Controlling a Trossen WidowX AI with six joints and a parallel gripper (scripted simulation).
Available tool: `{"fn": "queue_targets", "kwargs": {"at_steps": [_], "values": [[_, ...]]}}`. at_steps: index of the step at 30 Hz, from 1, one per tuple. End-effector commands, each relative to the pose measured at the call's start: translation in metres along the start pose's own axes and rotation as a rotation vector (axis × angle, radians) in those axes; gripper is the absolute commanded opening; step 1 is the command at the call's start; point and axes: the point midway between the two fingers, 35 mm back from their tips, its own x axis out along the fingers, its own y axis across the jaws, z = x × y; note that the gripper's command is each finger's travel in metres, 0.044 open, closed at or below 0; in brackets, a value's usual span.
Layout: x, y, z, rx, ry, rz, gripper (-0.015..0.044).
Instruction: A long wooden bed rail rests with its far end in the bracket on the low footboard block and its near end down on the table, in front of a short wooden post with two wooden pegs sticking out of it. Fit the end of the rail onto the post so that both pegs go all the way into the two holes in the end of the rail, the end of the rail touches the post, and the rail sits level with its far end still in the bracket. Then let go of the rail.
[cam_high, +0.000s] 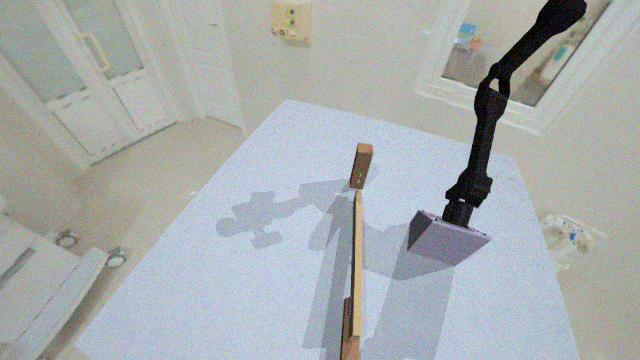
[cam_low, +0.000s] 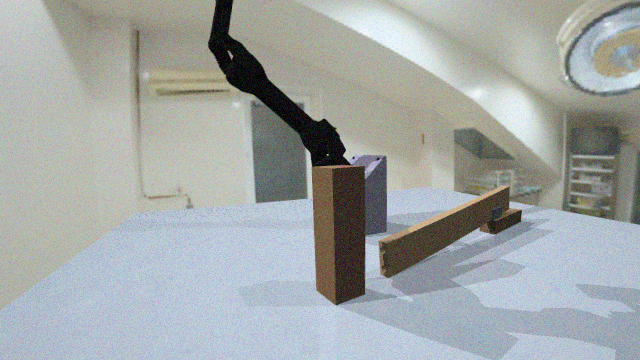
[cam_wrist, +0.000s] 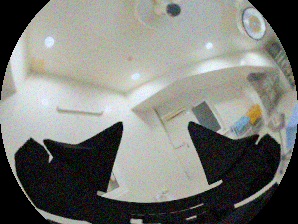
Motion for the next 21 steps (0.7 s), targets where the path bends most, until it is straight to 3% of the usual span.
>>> {"fn": "queue_targets", "kwargs": {"at_steps": [1, 5, 11, 21], "values": [[0.000, -0.001, 0.001, -0.002, -0.003, -0.001, 0.0426], [-0.003, -0.013, 0.027, -0.053, -0.076, -0.033, 0.0440], [-0.026, -0.046, 0.104, -0.202, -0.285, -0.144, 0.0440], [-0.112, -0.105, 0.236, -0.491, -0.636, -0.457, 0.0440]]}}
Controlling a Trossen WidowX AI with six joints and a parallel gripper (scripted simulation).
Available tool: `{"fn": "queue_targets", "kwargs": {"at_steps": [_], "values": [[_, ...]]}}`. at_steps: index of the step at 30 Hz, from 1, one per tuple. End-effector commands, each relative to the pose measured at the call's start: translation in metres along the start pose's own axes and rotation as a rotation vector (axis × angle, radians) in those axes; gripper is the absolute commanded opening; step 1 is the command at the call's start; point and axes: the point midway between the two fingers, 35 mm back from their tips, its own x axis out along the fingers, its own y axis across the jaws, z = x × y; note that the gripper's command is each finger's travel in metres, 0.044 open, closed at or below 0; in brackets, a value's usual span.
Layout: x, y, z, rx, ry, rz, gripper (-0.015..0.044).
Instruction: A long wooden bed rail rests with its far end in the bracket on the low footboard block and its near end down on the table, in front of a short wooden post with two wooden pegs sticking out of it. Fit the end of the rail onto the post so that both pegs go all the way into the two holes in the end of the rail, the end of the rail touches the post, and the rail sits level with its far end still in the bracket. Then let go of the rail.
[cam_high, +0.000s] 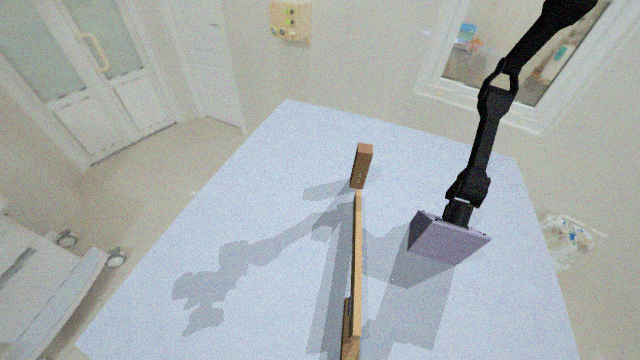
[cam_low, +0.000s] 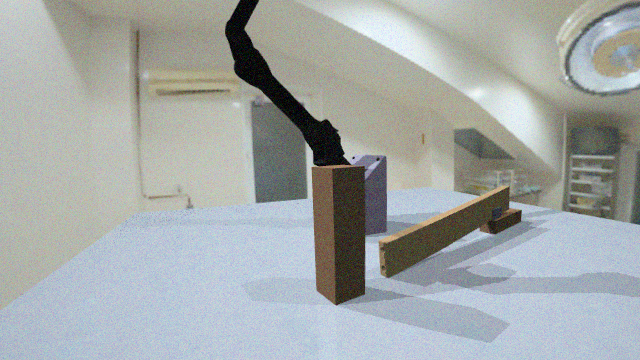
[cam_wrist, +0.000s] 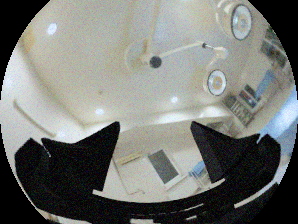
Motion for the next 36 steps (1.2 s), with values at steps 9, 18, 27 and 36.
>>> {"fn": "queue_targets", "kwargs": {"at_steps": [9, 18, 27, 36], "values": [[-0.040, -0.154, 0.138, -0.407, -0.311, -0.494, 0.0440], [-0.122, -0.253, 0.217, -0.630, -0.381, -0.939, 0.0440], [-0.240, -0.339, 0.262, -0.779, -0.250, -1.436, 0.0440], [-0.379, -0.402, 0.265, -0.788, 0.128, -1.897, 0.0440]]}}
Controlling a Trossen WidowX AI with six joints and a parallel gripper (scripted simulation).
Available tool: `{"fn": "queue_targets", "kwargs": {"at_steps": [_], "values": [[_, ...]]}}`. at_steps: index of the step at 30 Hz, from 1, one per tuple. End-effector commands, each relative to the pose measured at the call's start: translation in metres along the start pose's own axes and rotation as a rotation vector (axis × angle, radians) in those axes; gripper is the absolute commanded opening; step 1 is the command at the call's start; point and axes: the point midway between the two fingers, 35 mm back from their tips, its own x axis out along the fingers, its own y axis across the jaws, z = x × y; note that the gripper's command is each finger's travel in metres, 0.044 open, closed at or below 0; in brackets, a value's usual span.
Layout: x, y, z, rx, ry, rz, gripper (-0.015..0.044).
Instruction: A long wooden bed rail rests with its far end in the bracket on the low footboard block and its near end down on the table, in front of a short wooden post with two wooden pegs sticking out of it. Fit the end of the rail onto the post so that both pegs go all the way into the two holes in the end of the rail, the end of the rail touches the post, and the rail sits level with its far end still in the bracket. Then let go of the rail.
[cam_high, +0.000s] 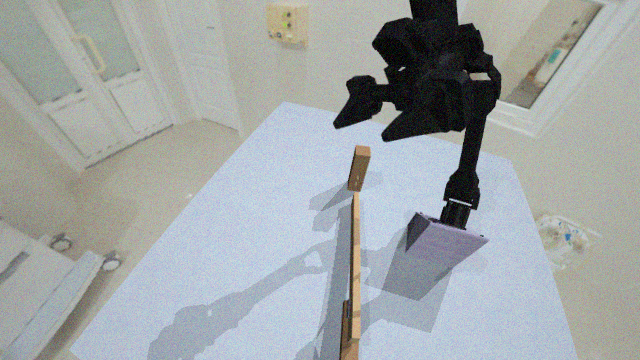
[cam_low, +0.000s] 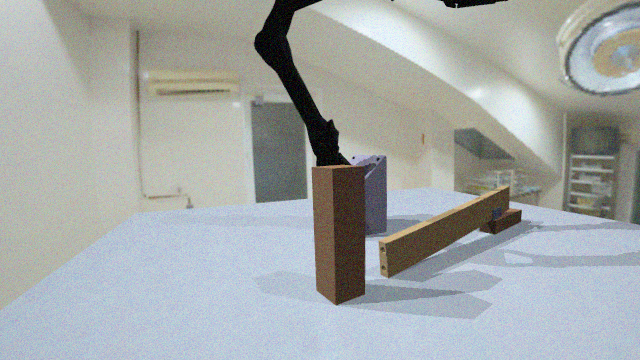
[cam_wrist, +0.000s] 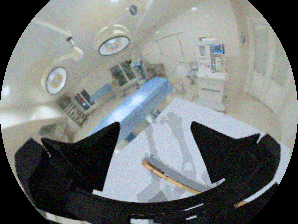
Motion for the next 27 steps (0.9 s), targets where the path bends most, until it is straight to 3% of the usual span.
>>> {"fn": "queue_targets", "kwargs": {"at_steps": [1, 11, 20, 27], "values": [[0.026, -0.050, -0.053, -0.174, 0.189, -0.121, 0.0440], [0.037, -0.149, -0.187, -0.593, 0.724, -0.181, 0.0440], [-0.007, -0.207, -0.313, -0.968, 1.257, 0.128, 0.0440], [-0.019, -0.212, -0.332, -1.024, 1.334, 0.217, 0.0440]]}}
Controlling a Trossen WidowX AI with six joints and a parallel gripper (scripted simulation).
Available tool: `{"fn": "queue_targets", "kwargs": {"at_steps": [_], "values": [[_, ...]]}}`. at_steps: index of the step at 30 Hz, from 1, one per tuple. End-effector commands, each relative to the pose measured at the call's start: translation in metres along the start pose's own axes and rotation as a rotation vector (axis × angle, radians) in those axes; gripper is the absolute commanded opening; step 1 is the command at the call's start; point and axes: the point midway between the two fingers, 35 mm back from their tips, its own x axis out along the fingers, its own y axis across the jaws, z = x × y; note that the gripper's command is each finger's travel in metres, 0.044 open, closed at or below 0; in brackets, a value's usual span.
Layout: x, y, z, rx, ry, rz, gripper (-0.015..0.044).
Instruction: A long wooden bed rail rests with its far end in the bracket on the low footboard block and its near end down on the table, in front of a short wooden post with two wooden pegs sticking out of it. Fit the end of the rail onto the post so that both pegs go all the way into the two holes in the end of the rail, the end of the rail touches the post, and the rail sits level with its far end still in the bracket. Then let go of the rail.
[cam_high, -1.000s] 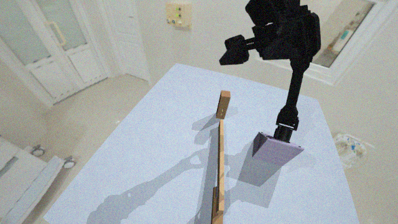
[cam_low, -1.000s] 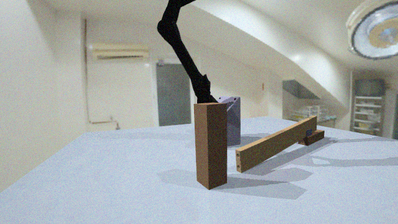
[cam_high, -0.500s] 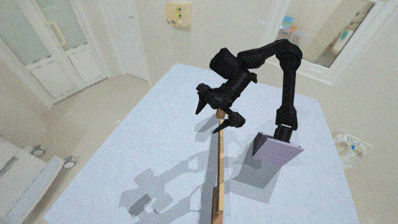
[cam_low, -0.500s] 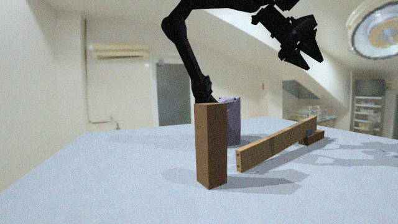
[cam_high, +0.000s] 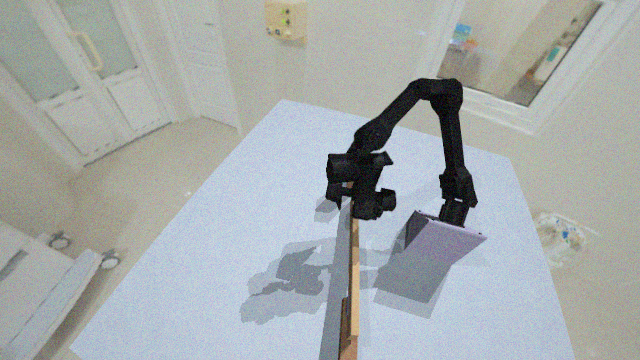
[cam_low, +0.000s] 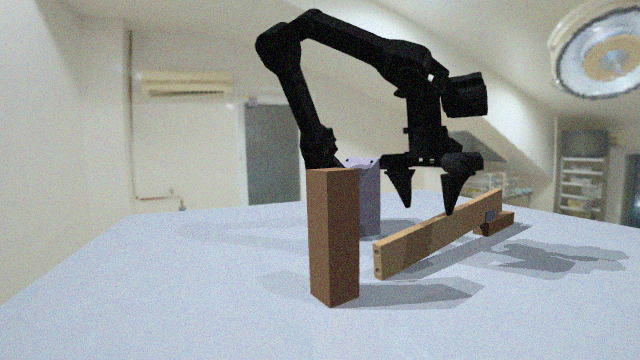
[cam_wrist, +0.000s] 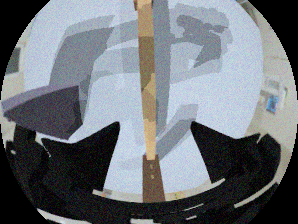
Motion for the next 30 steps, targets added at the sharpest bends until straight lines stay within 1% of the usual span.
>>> {"fn": "queue_targets", "kwargs": {"at_steps": [1, 8, 30], "values": [[0.006, 0.007, -0.006, -0.064, 0.029, 0.024, 0.0440], [0.007, 0.006, -0.006, -0.064, 0.029, 0.024, 0.0440], [0.042, 0.006, -0.007, -0.064, 0.028, 0.023, 0.0440]]}}
